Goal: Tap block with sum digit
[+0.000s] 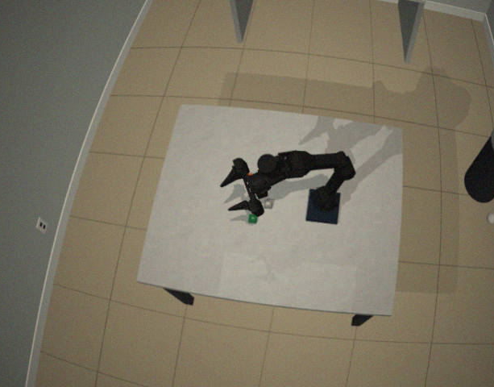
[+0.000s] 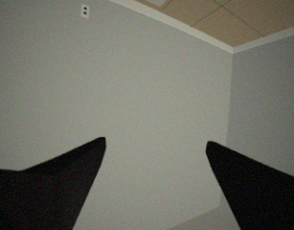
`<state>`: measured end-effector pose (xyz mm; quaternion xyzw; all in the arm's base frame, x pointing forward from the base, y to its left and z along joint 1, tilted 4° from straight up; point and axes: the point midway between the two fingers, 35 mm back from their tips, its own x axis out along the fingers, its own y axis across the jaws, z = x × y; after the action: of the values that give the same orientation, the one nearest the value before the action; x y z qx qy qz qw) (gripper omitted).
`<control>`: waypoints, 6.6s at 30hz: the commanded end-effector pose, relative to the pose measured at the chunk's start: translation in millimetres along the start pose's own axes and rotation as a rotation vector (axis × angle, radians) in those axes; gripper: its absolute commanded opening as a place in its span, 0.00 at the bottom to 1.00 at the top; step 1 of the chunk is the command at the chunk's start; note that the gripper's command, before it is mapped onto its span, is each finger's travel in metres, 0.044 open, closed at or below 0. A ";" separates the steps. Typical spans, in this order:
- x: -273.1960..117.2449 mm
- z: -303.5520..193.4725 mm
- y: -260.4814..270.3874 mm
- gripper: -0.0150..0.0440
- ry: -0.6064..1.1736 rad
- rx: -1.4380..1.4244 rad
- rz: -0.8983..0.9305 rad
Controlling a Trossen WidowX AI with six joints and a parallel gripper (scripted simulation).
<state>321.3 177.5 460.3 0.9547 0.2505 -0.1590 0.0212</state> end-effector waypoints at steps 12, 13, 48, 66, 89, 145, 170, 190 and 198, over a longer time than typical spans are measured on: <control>38.5 123.6 53.8 0.93 -0.310 1.106 0.331; 39.4 135.0 58.0 0.93 -0.325 1.203 0.378; -29.7 356.5 104.6 0.93 0.492 2.818 2.089; -29.7 356.5 104.6 0.93 0.492 2.818 2.089; 56.7 328.2 85.6 0.93 0.488 2.826 2.082; 31.3 388.2 251.4 0.71 0.505 2.818 2.077; 42.3 430.2 249.3 0.29 0.505 2.818 2.077; 47.3 442.8 249.8 0.29 0.503 2.821 2.069; 44.2 415.2 239.7 0.38 0.505 2.819 2.076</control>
<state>351.5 -70.8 38.5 0.0056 0.7185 0.0179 0.6952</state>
